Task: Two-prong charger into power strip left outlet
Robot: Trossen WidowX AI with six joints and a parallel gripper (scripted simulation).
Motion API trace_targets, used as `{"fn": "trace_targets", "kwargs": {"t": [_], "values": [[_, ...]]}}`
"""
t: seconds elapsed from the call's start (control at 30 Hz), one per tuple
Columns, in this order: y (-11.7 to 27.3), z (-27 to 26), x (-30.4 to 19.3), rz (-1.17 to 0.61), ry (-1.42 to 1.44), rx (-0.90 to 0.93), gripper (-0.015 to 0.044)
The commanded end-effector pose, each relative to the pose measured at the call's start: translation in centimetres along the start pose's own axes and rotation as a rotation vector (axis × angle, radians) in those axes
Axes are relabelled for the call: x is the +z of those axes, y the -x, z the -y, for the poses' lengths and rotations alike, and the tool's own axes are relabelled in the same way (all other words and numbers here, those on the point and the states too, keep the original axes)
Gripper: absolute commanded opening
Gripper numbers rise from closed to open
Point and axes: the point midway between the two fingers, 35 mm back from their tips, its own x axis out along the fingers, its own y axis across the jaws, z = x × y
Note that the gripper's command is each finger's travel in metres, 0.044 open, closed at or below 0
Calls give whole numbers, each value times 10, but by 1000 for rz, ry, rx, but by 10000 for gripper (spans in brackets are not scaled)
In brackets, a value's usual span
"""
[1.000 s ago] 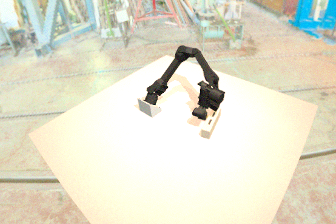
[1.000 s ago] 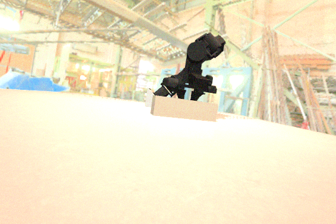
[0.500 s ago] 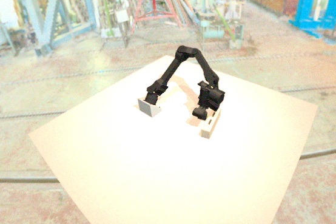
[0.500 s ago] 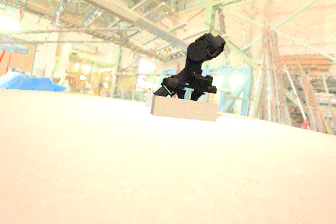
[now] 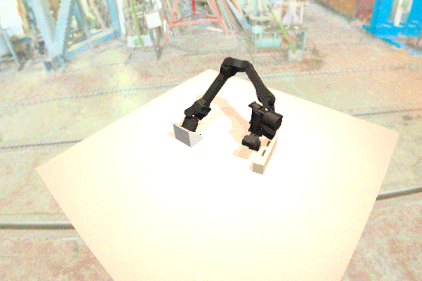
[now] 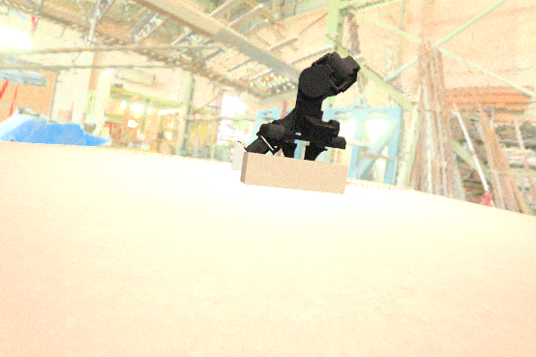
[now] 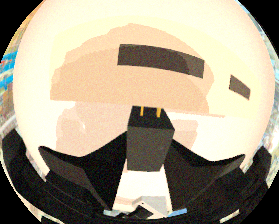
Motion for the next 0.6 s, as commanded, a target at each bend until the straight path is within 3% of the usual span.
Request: {"fn": "trace_targets", "kwargs": {"t": [0.0, 0.57], "values": [[0, -1, 0, 1, -4, 5, 0], [1, -1, 5, 1, -4, 5, 0]]}}
